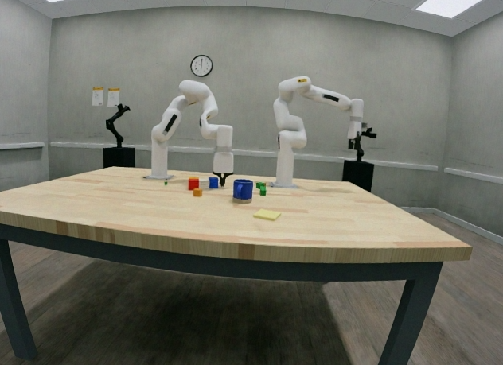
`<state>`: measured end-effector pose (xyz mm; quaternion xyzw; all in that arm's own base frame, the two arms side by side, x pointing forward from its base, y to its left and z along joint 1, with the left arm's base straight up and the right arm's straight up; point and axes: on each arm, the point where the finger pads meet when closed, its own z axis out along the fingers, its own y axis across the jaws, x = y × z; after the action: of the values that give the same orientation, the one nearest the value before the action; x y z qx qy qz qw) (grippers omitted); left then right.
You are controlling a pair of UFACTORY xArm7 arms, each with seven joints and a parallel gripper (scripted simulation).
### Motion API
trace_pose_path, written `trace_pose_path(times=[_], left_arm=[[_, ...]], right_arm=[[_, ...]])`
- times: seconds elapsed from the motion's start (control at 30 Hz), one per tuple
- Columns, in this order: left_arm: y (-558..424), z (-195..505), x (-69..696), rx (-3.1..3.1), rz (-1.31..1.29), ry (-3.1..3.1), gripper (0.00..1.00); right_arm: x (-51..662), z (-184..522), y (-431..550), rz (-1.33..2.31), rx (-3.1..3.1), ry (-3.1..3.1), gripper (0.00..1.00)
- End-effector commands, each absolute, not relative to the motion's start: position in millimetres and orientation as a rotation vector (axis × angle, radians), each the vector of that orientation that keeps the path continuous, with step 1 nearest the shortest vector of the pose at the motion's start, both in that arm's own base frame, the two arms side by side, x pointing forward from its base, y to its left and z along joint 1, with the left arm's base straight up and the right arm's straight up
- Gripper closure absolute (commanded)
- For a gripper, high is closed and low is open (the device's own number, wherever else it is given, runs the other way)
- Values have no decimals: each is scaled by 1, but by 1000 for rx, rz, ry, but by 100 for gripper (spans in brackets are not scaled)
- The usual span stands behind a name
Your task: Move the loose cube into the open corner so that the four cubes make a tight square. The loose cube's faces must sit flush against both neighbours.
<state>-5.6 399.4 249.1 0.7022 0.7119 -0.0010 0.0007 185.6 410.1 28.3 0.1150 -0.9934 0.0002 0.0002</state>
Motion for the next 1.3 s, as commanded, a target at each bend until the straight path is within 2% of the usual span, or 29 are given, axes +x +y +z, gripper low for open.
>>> trace_pose_path(times=[0.0, 1.27], left_arm=[[400, 250, -5, 2206, 0, 2237, 0], [400, 250, -5, 2206, 0, 2237, 0]], right_arm=[[186, 29, 411, -3, 361, -3122, 100], [188, 29, 401, -3, 361, -3122, 100]])
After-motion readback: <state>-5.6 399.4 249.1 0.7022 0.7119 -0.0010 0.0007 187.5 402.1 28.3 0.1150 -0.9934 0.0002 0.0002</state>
